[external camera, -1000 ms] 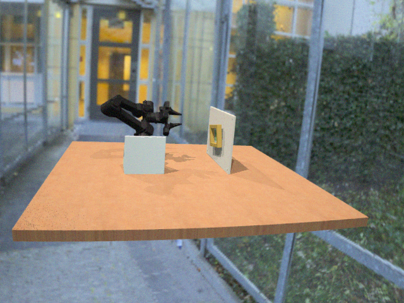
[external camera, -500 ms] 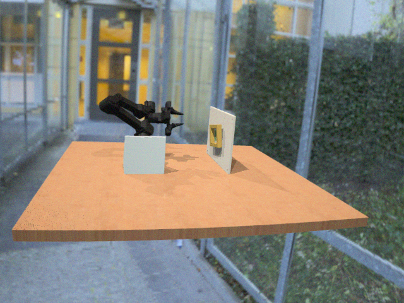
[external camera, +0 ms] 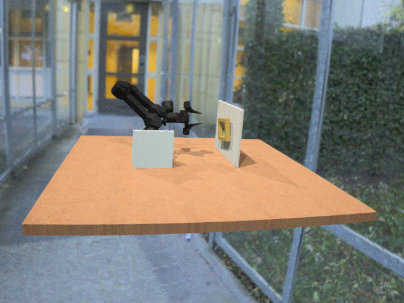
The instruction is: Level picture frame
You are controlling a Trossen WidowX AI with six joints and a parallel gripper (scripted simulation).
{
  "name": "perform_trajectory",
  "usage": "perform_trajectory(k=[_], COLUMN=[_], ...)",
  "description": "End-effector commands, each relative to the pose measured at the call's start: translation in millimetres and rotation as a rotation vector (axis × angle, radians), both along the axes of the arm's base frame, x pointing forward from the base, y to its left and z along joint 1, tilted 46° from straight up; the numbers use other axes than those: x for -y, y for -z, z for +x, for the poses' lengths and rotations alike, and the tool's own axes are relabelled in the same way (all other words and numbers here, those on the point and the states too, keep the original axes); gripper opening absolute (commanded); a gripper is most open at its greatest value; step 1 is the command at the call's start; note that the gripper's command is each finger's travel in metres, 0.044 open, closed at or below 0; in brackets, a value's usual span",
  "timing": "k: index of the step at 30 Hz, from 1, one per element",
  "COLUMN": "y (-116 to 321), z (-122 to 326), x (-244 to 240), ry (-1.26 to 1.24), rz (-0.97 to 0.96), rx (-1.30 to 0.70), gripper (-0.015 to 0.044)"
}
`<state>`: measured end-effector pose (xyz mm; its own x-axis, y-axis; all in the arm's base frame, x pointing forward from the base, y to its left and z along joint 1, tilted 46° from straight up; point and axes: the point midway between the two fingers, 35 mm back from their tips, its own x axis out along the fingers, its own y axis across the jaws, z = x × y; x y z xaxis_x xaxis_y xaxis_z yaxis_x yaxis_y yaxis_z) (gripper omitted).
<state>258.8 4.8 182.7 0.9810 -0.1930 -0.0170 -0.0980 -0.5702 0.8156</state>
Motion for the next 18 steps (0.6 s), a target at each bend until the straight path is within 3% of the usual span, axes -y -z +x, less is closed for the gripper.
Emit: perform_trajectory(k=[1,11,18], y=[7,6,0], z=[5,7,40], x=[1,1,5], ry=[-0.005,-0.005,-0.005], rz=[0.024,0.024,0.024], rx=[0.002,0.002,0.003], gripper=[0.0260,0.0260,0.0260])
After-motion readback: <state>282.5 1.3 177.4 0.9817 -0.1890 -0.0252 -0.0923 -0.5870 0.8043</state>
